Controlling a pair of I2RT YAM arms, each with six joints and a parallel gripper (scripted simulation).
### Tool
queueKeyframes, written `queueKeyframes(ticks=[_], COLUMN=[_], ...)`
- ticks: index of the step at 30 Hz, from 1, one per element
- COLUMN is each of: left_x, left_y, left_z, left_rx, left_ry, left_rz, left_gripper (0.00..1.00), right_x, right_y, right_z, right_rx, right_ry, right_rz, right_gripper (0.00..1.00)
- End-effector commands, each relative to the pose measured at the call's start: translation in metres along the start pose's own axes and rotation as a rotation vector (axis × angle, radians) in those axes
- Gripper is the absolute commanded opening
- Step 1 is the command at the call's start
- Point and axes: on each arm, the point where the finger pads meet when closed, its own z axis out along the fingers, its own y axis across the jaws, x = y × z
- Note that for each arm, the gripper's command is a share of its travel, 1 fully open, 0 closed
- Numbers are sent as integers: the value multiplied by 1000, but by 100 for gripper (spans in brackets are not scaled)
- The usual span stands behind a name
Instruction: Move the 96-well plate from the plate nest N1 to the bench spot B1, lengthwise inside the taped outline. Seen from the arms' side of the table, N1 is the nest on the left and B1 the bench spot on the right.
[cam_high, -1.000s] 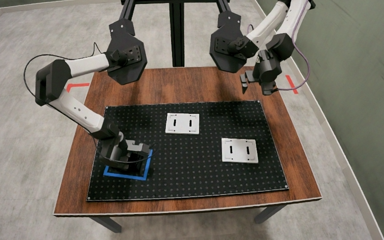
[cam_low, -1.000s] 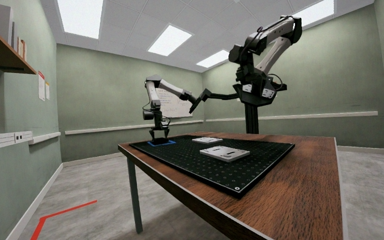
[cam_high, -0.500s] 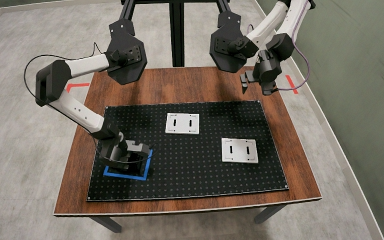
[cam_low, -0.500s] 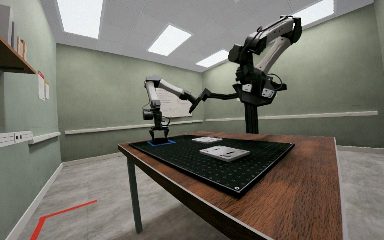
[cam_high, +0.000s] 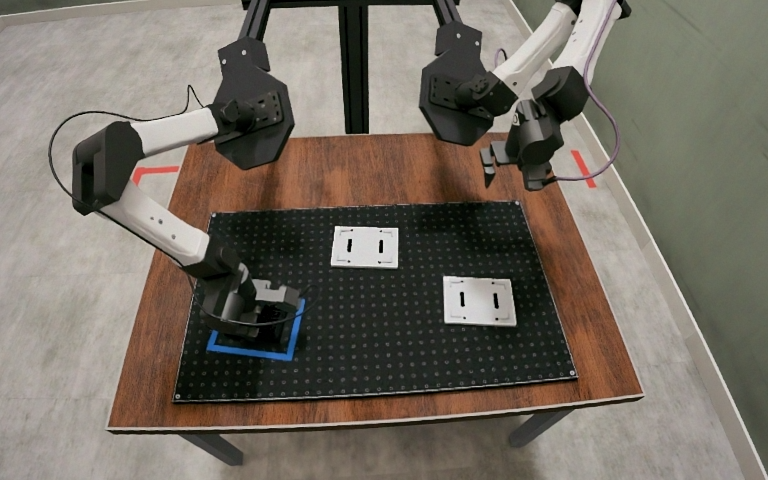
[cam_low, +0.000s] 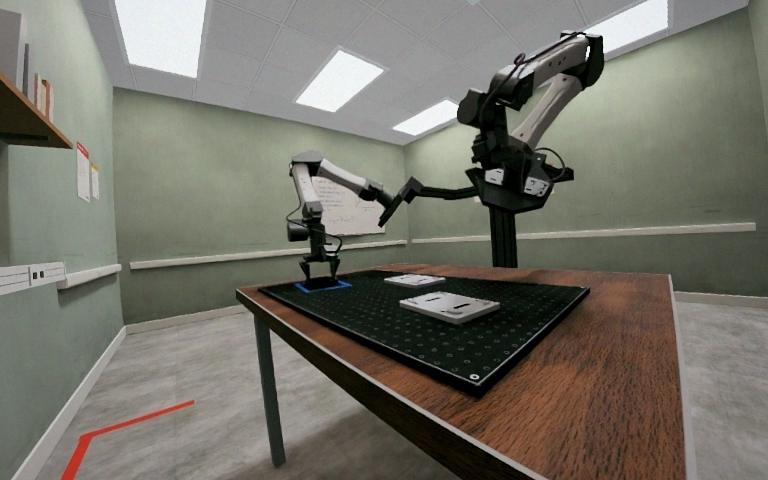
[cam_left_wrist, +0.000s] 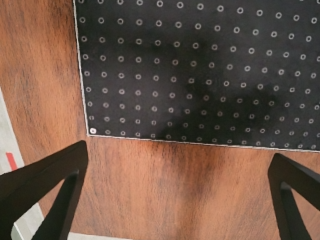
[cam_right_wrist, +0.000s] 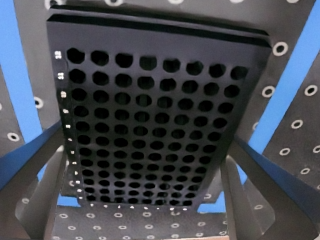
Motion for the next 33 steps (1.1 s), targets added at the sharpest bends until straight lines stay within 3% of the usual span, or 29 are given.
queueKeyframes(ticks=[1,33], left_x=[0,0], left_y=[1,1], left_z=[-1,-1], left_rx=[3,3], left_ry=[1,1], left_rz=[5,5], left_gripper=[100,100], right_x=[-1,1], right_y=[-13,-14], right_z=[-5,2], right_rx=[38,35], right_ry=[-14,-11], right_rz=[8,9], right_gripper=[0,0])
